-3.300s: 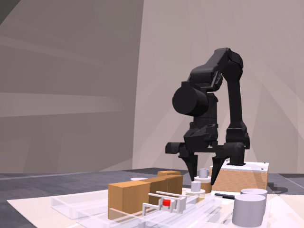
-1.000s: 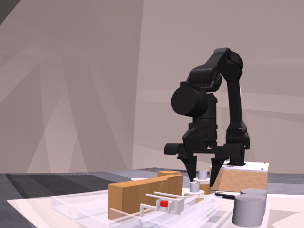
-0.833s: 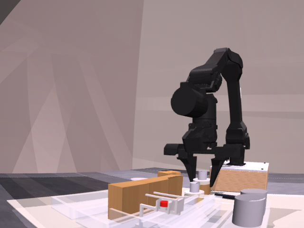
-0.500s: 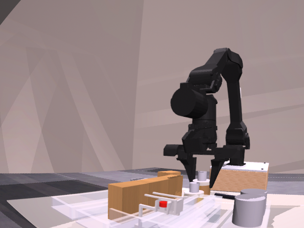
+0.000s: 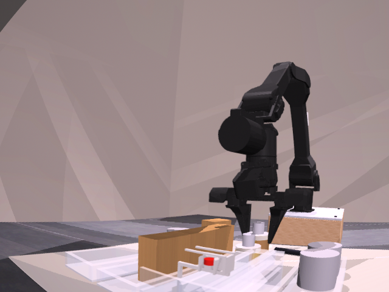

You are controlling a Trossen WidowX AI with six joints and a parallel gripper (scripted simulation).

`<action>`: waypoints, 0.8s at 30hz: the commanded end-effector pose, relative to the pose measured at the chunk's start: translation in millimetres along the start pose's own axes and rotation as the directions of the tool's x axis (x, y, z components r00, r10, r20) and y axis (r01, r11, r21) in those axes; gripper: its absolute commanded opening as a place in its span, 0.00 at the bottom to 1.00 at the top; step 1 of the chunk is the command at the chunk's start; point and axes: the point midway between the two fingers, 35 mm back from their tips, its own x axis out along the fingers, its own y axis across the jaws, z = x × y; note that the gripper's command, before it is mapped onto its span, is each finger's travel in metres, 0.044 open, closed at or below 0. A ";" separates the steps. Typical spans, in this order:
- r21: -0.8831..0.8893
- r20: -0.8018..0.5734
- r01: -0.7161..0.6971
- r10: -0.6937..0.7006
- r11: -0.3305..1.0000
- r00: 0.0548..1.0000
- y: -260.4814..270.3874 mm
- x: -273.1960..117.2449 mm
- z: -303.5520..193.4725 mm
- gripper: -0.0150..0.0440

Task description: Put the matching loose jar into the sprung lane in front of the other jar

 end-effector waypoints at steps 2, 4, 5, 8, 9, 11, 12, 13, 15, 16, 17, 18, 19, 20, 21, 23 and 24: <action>0.002 0.024 -0.001 0.001 1.000 1.000 0.2 0.1 5.6 0.25; 0.002 0.024 -0.001 0.001 1.000 1.000 0.2 0.7 5.5 0.25; 0.002 0.024 -0.001 0.001 1.000 1.000 0.2 1.0 5.5 0.25; 0.002 0.024 -0.001 0.001 1.000 1.000 0.2 1.9 5.4 0.25; 0.002 0.024 -0.001 0.001 1.000 1.000 0.2 2.2 5.3 0.25; 0.002 0.024 -0.001 0.001 1.000 1.000 0.2 2.8 5.3 0.25; 0.002 0.024 -0.001 0.001 1.000 1.000 0.2 3.1 5.2 0.25; 0.002 0.024 -0.001 0.001 1.000 1.000 0.2 3.4 5.2 0.25; 0.002 0.024 -0.001 0.001 1.000 1.000 0.2 4.1 5.1 0.25; 0.002 0.024 -0.001 0.001 1.000 1.000 0.2 4.4 5.1 0.25; 0.002 0.024 -0.001 0.001 1.000 1.000 0.2 4.7 5.0 0.25; 0.002 0.024 -0.001 0.001 1.000 1.000 0.2 5.0 5.0 0.25; 0.002 0.024 -0.001 0.001 1.000 1.000 0.2 5.3 4.9 0.25; 0.002 0.024 -0.001 0.001 1.000 1.000 0.2 5.6 4.9 0.25; 0.002 0.024 -0.001 0.001 1.000 1.000 0.2 5.9 4.8 0.25; 0.002 0.024 -0.001 0.001 1.000 1.000 0.2 6.5 4.8 0.25; 0.002 0.024 -0.001 0.001 1.000 1.000 0.2 6.8 4.7 0.25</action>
